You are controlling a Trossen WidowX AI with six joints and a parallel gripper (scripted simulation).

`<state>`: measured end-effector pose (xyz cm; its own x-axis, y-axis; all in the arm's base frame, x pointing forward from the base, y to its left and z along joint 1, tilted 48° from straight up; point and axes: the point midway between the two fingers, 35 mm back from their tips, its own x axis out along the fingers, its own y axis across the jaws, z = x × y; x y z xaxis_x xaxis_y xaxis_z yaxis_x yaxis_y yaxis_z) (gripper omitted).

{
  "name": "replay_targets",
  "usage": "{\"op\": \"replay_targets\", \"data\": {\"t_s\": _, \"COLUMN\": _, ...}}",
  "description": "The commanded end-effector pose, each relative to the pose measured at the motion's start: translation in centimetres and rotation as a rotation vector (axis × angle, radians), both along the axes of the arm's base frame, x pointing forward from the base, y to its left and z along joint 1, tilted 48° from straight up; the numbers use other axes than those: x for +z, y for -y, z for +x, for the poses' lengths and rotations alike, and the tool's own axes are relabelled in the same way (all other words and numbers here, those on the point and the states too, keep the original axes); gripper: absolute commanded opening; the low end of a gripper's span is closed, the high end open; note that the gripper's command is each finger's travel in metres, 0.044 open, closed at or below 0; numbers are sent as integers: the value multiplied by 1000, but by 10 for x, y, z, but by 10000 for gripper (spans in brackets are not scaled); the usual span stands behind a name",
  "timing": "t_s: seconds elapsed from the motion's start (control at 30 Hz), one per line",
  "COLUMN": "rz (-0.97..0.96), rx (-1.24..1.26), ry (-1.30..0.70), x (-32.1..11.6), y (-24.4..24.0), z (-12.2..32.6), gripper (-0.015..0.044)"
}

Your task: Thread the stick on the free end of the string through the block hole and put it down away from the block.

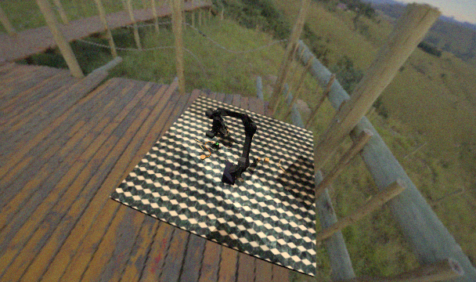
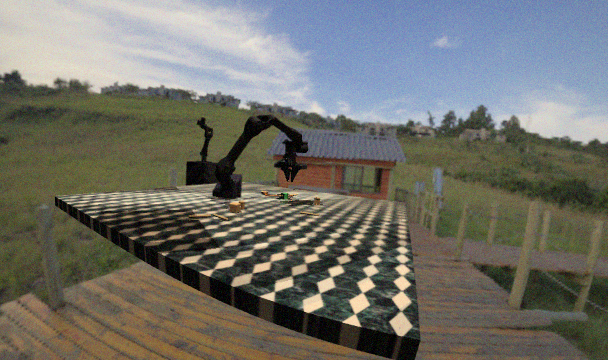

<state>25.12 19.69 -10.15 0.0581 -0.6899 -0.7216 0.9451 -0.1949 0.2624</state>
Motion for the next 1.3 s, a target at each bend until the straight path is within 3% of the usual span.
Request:
{"op": "replay_targets", "data": {"t_s": 0.0, "rz": -19, "rx": 200, "ry": -194, "x": 4, "y": 4, "z": -2, "gripper": 122}}
{"op": "replay_targets", "data": {"t_s": 0.37, "rz": -88, "rx": 963, "ry": -958, "x": 17, "y": 17, "z": -10, "gripper": 122}}
{"op": "replay_targets", "data": {"t_s": 1.27, "rz": -130, "rx": 1842, "ry": -1860, "x": 32, "y": 35, "z": -22, "gripper": 122}}
